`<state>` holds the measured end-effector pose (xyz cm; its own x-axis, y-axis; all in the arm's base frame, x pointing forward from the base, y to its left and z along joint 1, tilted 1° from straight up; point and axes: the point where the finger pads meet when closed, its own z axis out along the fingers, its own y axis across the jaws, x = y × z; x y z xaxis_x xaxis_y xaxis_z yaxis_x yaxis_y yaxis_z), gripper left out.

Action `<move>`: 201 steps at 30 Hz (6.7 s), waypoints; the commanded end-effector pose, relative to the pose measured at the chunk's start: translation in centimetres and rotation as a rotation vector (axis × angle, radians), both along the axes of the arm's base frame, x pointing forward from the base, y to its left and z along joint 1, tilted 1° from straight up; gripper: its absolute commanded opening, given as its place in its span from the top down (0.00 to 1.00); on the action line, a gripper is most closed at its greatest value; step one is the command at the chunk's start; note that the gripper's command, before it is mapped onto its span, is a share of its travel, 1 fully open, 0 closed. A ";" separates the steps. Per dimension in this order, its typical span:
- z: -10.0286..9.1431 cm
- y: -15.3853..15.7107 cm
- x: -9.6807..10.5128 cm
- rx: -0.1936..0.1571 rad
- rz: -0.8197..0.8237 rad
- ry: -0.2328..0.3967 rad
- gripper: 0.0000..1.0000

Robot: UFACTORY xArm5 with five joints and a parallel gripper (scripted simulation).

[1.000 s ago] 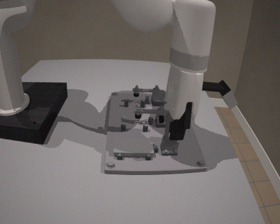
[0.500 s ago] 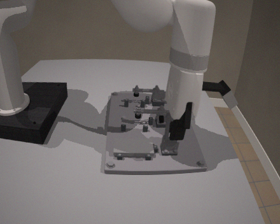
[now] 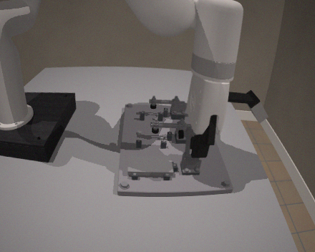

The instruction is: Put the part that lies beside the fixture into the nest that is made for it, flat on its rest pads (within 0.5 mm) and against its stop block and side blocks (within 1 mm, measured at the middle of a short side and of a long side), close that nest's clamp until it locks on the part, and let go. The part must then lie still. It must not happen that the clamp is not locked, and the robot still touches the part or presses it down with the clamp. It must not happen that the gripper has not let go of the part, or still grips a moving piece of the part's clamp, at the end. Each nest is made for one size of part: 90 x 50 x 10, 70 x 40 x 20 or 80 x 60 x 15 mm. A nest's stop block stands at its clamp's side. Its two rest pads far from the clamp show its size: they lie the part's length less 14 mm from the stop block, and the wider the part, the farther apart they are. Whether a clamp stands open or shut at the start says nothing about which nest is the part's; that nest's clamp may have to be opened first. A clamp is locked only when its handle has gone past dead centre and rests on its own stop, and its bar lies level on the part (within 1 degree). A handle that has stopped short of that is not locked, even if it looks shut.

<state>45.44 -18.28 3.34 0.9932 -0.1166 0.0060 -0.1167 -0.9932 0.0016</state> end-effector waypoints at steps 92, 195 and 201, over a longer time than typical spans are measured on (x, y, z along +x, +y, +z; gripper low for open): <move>-3.0 -0.7 4.8 -0.001 0.000 -0.004 1.00; 2.2 -0.6 5.0 -0.001 0.000 -0.004 0.53; 2.3 -0.6 5.0 -0.001 0.000 -0.004 0.53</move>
<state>50.32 -18.83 5.45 0.9931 -0.1168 0.0060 -0.1169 -0.9931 0.0015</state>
